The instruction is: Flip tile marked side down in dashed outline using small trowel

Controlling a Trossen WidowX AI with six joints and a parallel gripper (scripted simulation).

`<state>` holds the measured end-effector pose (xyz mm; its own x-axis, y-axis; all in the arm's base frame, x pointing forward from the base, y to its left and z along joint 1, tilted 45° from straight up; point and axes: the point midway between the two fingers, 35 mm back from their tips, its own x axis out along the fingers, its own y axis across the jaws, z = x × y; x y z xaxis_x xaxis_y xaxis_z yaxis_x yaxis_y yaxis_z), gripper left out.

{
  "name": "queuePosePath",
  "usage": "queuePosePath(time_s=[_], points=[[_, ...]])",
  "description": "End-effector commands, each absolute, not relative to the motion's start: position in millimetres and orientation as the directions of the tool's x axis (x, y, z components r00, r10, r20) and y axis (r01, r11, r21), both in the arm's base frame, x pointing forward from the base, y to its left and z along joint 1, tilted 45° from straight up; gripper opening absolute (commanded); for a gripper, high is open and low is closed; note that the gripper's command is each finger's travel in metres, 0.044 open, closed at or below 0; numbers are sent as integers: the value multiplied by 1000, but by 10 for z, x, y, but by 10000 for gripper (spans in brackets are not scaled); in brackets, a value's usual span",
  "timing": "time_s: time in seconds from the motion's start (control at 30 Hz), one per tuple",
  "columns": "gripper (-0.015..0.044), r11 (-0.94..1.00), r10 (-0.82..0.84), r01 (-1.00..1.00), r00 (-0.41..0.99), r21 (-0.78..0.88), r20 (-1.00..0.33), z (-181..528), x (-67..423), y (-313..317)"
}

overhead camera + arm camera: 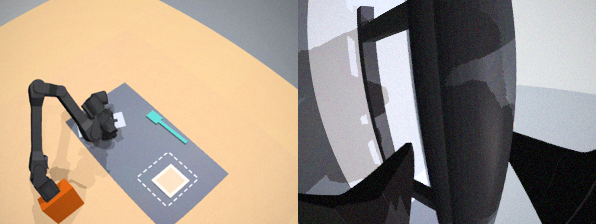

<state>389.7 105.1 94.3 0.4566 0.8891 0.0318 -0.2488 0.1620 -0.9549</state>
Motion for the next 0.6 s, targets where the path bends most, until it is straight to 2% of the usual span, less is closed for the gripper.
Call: queuePosePath(time_s=[0.0,0.4,0.57], points=[[300,157,887,-242,461,-958,29,938,3870,968],[300,138,887,-237,461,-962,13,929,3618,509],[300,159,869,-247,494,-956,16,1185,3430,196]])
